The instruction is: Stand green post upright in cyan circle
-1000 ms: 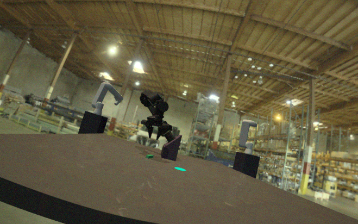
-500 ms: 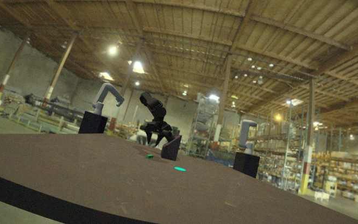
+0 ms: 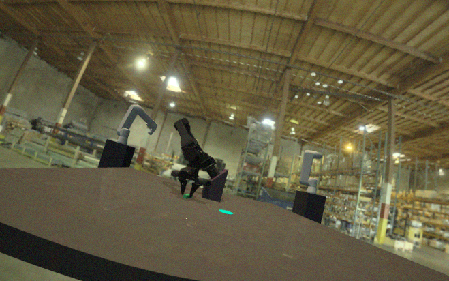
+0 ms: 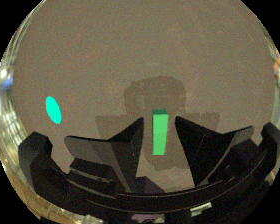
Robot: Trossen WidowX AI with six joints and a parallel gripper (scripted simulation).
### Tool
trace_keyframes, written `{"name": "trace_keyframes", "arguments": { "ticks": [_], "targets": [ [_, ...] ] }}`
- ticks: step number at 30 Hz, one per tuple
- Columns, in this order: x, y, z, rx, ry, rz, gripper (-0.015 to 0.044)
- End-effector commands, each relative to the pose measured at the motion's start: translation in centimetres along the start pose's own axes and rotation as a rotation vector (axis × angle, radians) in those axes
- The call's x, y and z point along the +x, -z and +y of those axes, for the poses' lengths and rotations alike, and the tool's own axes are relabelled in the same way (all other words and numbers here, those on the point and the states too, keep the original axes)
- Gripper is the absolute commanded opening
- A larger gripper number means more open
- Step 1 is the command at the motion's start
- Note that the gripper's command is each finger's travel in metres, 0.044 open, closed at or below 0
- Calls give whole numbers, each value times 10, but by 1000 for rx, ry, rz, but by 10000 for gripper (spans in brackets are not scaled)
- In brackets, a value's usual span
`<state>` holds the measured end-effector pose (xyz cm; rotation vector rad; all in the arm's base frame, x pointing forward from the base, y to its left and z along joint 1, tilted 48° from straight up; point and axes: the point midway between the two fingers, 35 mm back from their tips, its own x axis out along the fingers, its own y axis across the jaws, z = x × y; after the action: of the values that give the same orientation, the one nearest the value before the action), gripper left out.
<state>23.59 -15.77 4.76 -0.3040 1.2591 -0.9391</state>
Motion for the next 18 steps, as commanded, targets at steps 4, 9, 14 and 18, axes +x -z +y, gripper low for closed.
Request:
{"name": "trace_keyframes", "arguments": {
  "ticks": [4, 9, 14, 18],
  "targets": [
    [3, 2, 0, -8, 4, 0, 23],
    [3, 2, 0, -8, 4, 0, 23],
    [-9, 0, 3, -8, -4, 3, 23],
    [-21, -2, 5, -8, -9, 5, 23]
  ]
}}
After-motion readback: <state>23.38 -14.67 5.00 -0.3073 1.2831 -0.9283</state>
